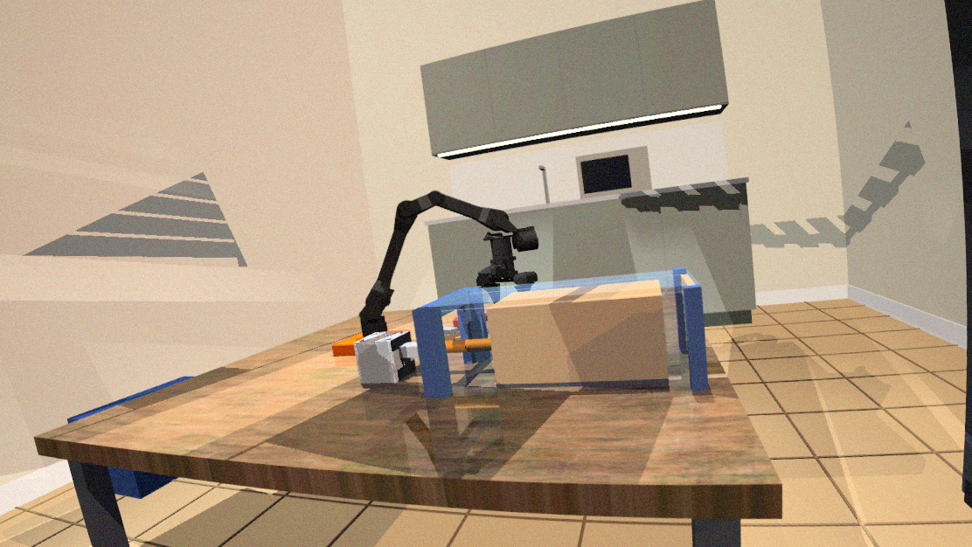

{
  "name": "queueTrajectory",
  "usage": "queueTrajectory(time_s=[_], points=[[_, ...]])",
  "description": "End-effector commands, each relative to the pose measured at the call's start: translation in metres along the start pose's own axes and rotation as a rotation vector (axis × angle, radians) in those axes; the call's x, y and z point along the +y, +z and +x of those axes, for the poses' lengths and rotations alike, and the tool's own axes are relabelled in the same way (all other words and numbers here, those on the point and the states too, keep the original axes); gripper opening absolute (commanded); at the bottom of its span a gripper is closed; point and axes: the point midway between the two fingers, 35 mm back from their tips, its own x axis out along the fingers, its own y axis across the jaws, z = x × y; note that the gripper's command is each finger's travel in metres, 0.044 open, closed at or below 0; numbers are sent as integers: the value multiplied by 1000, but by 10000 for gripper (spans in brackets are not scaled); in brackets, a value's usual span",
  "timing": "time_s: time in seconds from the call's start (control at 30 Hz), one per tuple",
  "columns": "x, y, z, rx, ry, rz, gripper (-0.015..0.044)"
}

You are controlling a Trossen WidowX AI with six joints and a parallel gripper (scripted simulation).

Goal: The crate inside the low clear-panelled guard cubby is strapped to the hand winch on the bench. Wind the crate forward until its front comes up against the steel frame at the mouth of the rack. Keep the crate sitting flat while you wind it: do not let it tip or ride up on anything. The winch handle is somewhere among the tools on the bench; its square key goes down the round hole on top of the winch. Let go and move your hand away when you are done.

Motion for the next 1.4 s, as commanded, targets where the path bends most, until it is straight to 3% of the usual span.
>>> queueTrajectory(time_s=[0.0, 0.73, 1.37], points=[[1, 4, 19, -13, -3, 4, 440], [1, 9, 52, -13, -3, 4, 440], [0, 8, 47, -7, -5, 7, 313]])
